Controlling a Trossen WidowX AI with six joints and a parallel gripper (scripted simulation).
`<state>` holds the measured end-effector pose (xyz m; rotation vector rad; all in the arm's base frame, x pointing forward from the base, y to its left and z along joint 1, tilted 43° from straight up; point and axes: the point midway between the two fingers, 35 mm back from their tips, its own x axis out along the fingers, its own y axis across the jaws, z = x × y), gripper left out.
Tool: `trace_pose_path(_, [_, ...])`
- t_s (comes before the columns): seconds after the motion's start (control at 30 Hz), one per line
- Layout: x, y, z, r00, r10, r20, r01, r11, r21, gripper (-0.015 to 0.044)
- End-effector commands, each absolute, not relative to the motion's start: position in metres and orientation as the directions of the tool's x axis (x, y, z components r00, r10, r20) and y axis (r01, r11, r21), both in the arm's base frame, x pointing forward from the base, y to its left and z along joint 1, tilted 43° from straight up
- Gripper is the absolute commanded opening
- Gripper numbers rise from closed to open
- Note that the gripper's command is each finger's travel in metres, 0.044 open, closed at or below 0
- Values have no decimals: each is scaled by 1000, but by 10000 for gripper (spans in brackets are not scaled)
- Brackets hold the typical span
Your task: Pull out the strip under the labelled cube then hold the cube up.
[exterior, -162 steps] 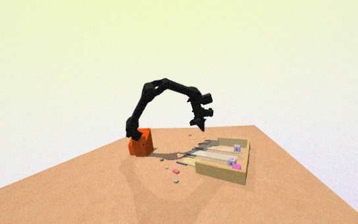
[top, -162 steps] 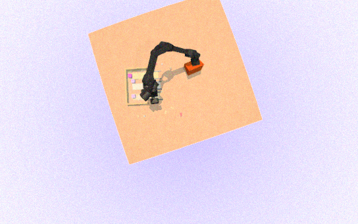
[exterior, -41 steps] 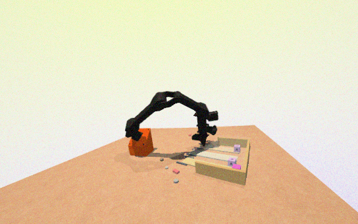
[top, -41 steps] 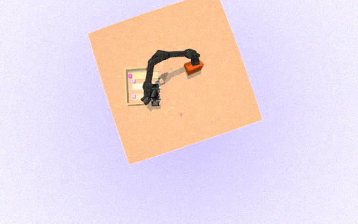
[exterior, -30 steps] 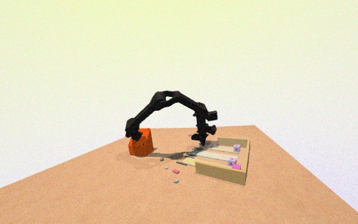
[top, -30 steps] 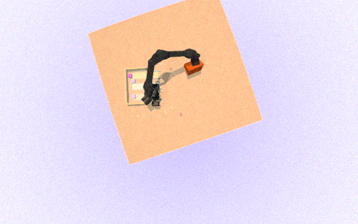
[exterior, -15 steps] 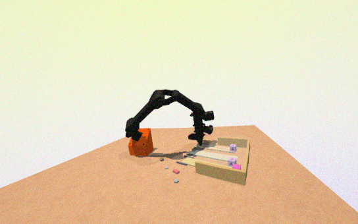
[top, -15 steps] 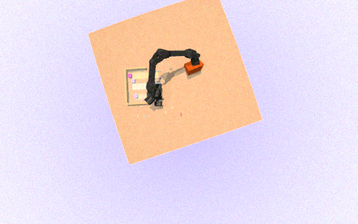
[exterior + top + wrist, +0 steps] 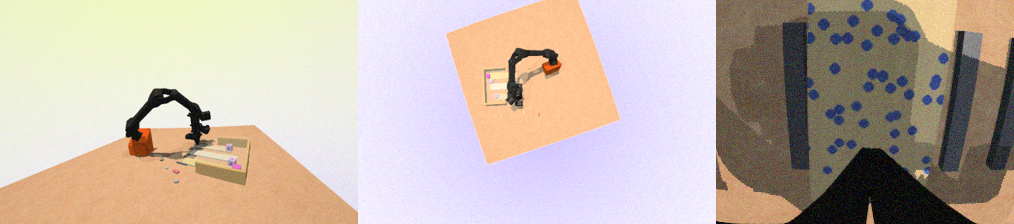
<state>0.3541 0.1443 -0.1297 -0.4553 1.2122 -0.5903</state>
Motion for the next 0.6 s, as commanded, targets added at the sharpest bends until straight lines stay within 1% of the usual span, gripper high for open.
trace_pose_path(0.0, [341,140,-136,214,-645,-734,172,765,-621,0])
trace_pose_path(0.57, [316,140,-143,213,-644,-735,171,765,-621,0])
